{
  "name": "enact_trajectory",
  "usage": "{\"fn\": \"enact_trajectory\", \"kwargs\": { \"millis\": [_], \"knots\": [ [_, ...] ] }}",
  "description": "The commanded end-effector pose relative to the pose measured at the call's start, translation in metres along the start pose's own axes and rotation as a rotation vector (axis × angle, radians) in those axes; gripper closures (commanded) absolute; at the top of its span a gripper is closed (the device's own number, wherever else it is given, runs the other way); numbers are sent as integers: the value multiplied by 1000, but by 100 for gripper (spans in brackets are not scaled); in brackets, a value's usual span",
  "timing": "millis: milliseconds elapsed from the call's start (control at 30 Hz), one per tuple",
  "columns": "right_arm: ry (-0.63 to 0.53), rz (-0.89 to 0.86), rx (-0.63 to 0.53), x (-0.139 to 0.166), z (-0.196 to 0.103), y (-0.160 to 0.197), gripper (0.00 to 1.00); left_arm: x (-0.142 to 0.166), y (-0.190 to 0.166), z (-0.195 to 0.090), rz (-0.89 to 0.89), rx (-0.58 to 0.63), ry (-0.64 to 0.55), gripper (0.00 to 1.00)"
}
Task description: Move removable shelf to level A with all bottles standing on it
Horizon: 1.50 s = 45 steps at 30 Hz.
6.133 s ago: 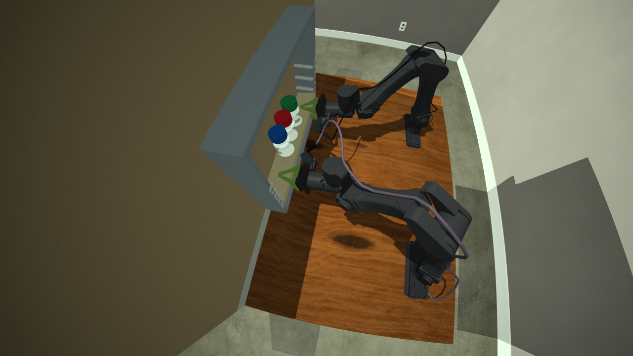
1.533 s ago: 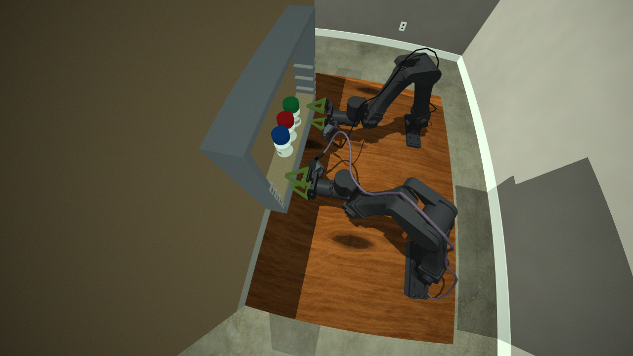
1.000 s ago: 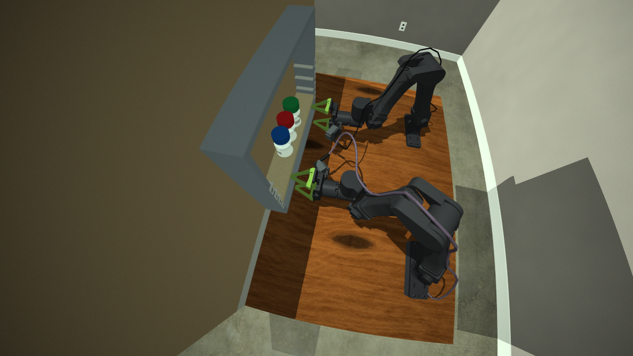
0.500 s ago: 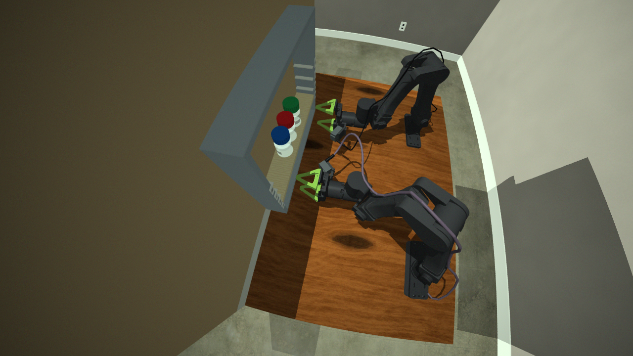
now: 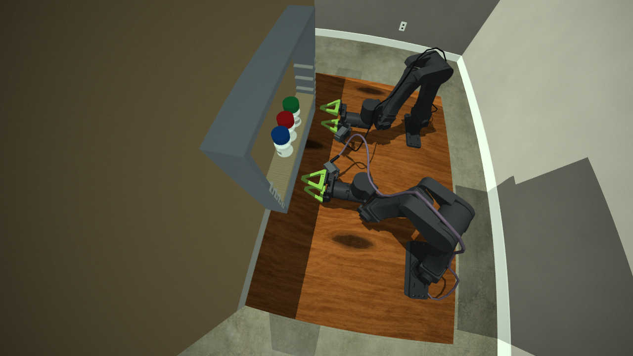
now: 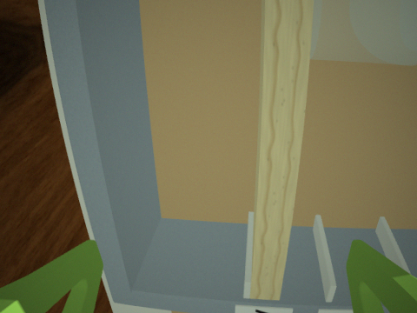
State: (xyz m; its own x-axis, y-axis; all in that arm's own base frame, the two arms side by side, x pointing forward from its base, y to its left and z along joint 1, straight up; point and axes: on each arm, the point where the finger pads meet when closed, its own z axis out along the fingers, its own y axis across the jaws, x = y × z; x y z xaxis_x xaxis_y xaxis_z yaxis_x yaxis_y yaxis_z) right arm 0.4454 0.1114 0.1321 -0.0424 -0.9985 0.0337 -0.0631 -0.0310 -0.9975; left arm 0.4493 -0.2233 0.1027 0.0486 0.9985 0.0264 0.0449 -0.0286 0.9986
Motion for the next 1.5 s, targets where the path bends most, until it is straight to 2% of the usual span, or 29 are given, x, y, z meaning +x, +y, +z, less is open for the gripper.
{"fn": "enact_trajectory", "kwargs": {
  "millis": [0, 1467],
  "knots": [
    [5, 34, 62, 0, -7, -23, 0, -1, 22, -7, -27, -46, 3, 0],
    [5, 34, 62, 0, -20, -22, 0, -1, 21, -20, -27, -46, 3, 0]
  ]
}}
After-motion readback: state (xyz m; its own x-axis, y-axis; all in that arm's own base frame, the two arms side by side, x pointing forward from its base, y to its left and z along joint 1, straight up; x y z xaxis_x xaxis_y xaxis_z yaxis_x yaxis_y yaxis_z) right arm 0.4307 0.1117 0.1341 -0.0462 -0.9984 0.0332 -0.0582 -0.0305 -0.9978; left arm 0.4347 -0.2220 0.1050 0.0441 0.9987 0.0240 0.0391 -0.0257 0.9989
